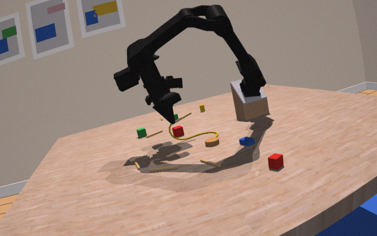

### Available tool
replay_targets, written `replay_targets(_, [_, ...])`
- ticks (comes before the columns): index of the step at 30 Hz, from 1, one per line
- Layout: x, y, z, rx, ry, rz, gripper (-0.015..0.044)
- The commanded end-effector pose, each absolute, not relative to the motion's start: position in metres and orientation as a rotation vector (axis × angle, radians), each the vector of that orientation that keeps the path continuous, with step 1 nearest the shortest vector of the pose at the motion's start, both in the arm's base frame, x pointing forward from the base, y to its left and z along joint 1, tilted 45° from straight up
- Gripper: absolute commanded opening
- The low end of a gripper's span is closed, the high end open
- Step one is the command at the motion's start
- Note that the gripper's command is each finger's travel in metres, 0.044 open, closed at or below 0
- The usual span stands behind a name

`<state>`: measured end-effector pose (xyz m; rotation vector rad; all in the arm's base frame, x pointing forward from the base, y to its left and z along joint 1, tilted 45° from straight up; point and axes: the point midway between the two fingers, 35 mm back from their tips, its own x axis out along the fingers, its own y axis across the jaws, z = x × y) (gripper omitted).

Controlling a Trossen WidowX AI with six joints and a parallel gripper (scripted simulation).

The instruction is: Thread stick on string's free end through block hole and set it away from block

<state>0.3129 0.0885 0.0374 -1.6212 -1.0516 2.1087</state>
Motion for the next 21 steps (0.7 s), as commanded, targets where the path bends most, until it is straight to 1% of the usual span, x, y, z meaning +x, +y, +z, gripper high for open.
replay_targets(1, [0.319,0.09,0.035,-1.62,-1.046,2.098,0.0])
replay_targets(21, [0.344,0.091,0.034,-1.657,-1.029,2.061,0.0])
